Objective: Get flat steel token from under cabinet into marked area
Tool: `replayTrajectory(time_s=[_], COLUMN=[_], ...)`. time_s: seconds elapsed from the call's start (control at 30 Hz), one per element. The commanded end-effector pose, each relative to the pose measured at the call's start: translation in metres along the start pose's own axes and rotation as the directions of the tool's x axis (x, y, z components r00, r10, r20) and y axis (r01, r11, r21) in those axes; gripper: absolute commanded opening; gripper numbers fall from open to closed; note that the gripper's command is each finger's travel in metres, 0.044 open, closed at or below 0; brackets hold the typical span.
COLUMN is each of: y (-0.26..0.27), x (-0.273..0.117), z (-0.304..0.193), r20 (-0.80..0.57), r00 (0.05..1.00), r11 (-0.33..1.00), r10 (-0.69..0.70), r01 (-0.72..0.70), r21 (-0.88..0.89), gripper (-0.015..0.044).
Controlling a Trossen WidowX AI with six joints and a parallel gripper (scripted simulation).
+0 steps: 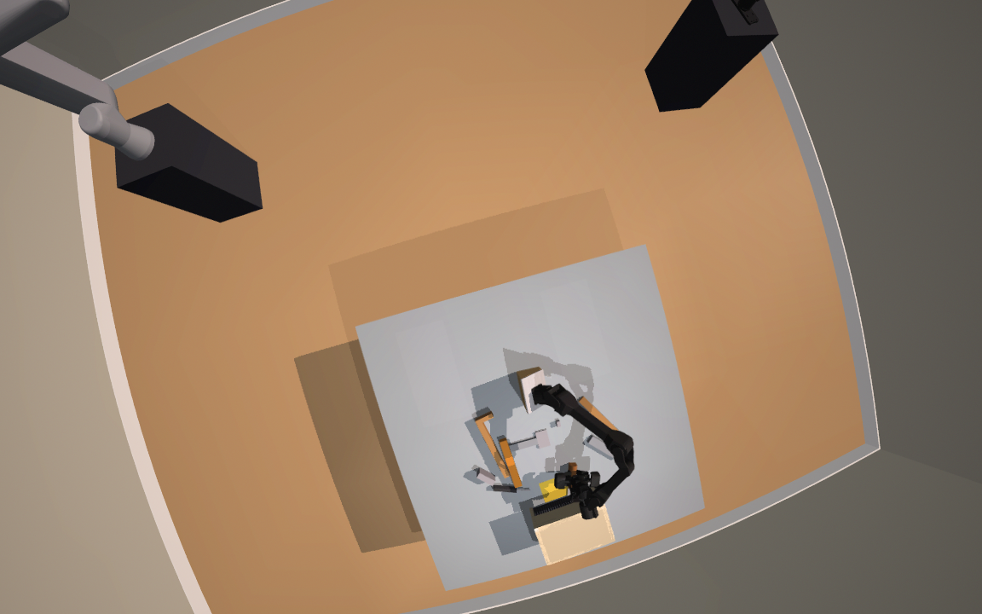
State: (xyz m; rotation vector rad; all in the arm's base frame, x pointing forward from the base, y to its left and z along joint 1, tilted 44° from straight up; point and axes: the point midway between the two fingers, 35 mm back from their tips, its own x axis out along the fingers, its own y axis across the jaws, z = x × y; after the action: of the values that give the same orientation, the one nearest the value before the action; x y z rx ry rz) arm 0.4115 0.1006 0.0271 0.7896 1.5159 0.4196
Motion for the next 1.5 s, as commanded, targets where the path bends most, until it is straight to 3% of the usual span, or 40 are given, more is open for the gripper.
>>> replayTrajectory(time_s=[0.0,1.47], y=[-0.002,0.001], x=[0.001,0.001], z=[-0.003,-0.046], r20=[-0.001,-0.003], r00=[1.000,1.000], r11=[1.000,1.000], r10=[-0.006,-0.006], r01=[0.006,0.006], r21=[-0.001,0.001], gripper=[0.0000,0.0000])
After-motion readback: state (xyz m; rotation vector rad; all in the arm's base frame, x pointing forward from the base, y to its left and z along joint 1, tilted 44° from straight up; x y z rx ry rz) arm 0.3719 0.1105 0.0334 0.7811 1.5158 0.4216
